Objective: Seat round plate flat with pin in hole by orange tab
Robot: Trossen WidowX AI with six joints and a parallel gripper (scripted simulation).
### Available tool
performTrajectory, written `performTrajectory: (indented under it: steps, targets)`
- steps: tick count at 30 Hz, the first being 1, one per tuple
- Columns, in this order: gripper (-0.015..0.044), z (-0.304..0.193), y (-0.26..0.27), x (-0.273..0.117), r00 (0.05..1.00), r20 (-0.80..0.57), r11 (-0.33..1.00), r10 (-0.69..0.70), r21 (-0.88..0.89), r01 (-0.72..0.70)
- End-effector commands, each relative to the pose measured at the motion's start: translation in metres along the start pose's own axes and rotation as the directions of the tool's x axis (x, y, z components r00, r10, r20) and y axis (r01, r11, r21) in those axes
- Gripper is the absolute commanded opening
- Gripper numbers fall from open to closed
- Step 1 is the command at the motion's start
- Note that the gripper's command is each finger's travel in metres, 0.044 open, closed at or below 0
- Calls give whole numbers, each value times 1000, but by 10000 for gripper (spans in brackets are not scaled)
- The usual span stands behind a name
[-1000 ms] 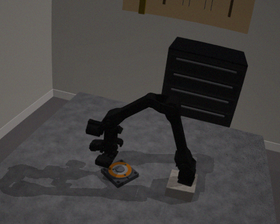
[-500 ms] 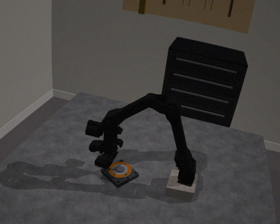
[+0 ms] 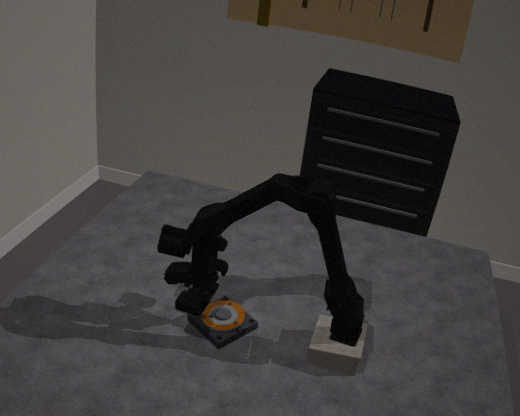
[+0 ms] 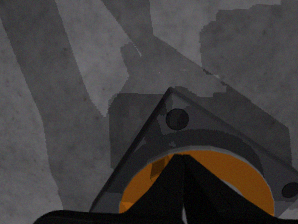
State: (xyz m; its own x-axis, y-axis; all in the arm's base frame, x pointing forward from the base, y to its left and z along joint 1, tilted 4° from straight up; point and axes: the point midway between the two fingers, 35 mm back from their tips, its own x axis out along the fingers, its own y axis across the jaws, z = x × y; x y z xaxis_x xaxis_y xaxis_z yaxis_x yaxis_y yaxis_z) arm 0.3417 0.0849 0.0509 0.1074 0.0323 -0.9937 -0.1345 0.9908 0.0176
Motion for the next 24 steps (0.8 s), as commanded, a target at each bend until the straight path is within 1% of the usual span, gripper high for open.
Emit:
performTrajectory:
  steps: [1,24]
  targets:
    - [0,-3,8,1,1000,-4,1000,14,-8,-14]
    - [0,-16,24,0,1000,-6,1000,16,-8,-16]
